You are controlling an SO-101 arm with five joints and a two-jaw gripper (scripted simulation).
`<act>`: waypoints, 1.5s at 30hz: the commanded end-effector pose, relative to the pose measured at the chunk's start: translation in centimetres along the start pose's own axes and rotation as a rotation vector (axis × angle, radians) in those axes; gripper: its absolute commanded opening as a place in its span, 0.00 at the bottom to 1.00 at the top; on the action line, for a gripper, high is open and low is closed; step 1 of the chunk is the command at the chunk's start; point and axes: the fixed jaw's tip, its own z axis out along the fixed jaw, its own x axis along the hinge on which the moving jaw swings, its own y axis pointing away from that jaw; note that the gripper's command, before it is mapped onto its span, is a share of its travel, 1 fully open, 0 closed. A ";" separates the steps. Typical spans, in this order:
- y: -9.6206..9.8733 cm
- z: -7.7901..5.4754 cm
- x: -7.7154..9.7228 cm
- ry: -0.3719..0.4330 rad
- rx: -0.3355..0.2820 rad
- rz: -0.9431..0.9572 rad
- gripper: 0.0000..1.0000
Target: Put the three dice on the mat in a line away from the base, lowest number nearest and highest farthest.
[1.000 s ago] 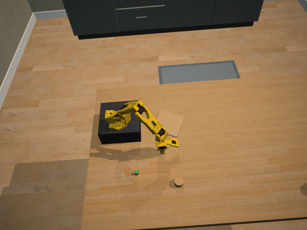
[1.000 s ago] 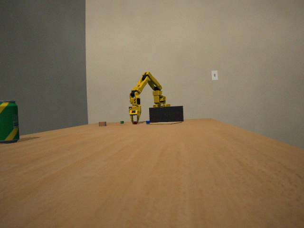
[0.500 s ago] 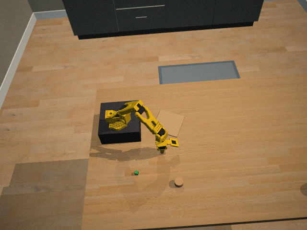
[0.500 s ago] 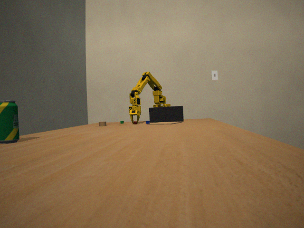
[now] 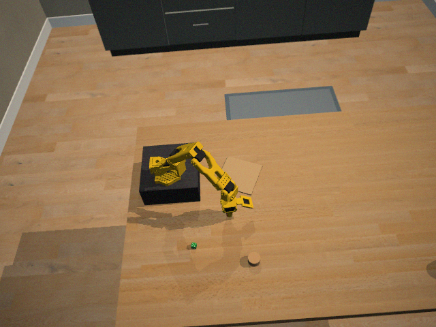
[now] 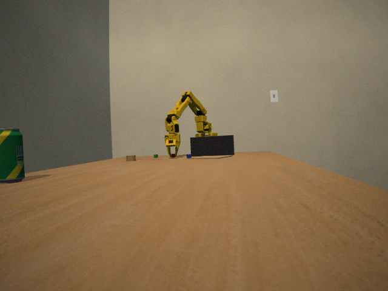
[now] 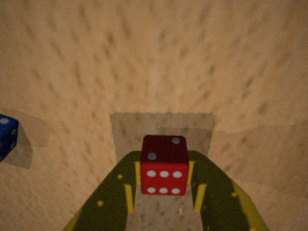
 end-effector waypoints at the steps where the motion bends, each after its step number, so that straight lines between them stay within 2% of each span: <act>1: -0.3 -1.4 -0.1 -0.012 0.008 0.001 0.00; 4: -0.3 -1.7 -0.1 -0.012 0.008 0.001 0.00; 10: -0.2 -3.4 -0.1 -0.012 0.008 0.001 0.00; 14: -0.2 -4.0 0.0 -0.012 0.008 0.001 0.00; 23: -0.2 -4.2 -0.1 -0.012 0.008 -0.001 0.00; 27: 0.5 -4.1 -0.8 -0.011 0.008 -0.044 0.00; 31: 2.4 -4.0 -2.7 -0.009 0.009 -0.161 0.00; 36: 6.9 -3.8 -5.7 -0.005 0.010 -0.385 0.00; 38: 6.9 -3.8 -5.7 -0.005 0.010 -0.385 0.00; 41: 10.1 -3.6 -7.0 -0.002 0.011 -0.526 0.00; 45: 13.8 -3.4 -7.8 0.001 0.012 -0.677 0.00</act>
